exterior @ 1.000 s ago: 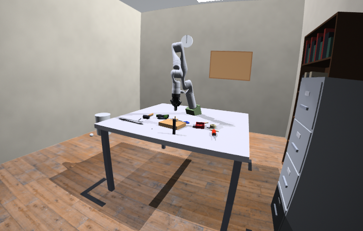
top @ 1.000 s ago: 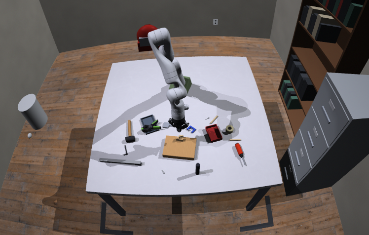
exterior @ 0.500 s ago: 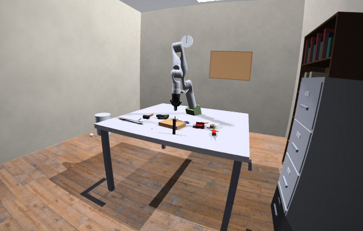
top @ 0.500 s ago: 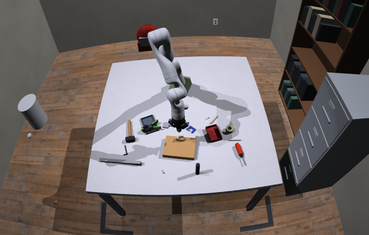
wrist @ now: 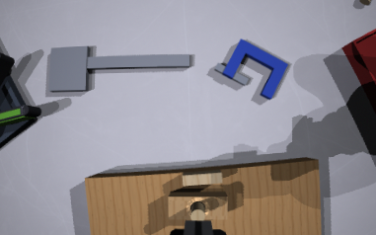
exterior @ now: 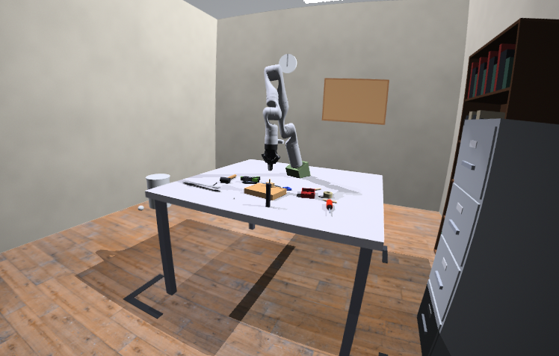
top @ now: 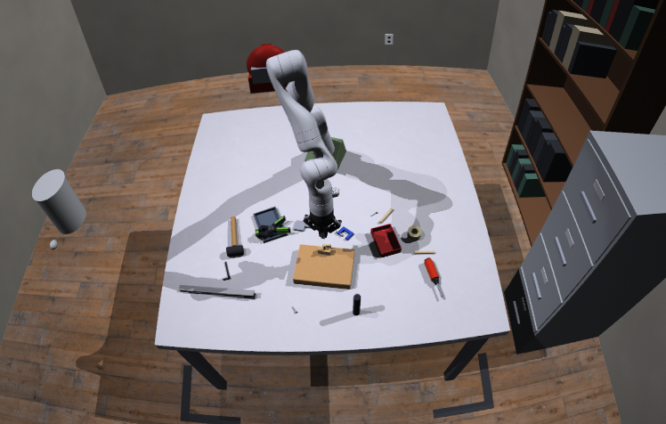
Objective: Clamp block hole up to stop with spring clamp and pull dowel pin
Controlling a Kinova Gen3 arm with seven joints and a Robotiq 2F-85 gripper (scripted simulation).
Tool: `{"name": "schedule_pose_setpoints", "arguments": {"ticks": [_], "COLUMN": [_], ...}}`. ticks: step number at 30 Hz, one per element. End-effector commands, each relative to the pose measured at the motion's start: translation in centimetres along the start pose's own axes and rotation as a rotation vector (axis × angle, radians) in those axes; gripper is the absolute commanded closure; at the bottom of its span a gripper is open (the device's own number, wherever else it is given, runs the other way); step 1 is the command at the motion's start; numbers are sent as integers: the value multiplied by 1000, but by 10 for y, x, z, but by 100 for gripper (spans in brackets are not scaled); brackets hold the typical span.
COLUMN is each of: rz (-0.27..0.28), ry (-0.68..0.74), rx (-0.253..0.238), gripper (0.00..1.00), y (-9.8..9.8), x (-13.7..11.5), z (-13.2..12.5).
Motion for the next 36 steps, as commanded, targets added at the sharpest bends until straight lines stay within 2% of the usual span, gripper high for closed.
{"name": "schedule_pose_setpoints", "arguments": {"ticks": [1,25,26,36], "rz": [-1,-1,-1,-1], "ry": [-4,-13,-13,-13], "rx": [1,1,1,1], "gripper": [90,90,66,66], "y": [0,0,0,0], "x": [0,0,0,0], "z": [0,0,0,0]}}
Point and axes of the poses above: the point where the finger pads meet when closed, its own y axis out along the fingers, its own z axis across the jaws, x = y × z, the point moved 10 cm from there along -y, back along the fingers, and after that the axes turned 13 degrees about y, right-handed, at the moved point
